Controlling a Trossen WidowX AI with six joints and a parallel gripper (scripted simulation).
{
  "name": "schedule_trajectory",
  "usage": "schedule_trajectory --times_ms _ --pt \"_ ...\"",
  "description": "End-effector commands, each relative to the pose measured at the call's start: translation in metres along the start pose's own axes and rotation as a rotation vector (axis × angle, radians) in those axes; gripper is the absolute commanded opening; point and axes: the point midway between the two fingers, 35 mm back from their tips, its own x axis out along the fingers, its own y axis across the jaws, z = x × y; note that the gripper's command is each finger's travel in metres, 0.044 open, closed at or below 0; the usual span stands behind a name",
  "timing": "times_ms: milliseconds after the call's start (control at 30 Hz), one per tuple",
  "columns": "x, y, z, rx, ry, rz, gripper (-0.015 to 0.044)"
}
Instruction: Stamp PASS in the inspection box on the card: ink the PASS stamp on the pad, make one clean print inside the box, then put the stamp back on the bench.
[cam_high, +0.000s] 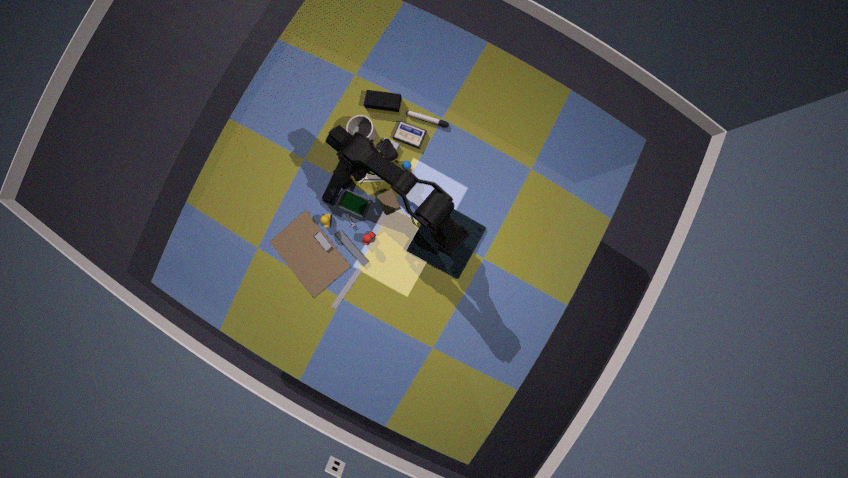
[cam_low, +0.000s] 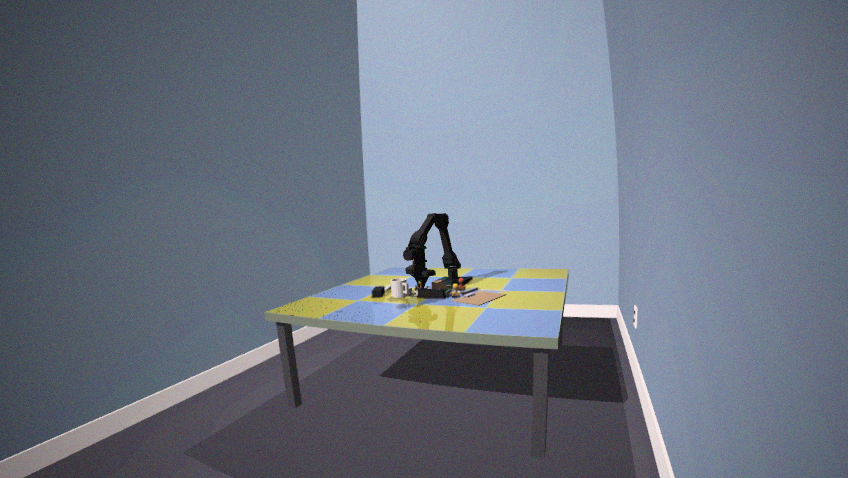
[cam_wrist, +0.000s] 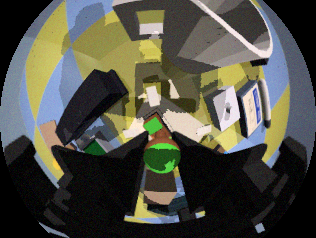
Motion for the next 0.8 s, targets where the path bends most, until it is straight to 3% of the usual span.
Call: schedule_trajectory --times_ms 0,767 --pt "0.0011 -0.0009 0.0003 0.0 -0.001 -0.006 0.0" --pt "0.006 -0.001 0.0002 0.0 -0.001 -0.006 0.0"
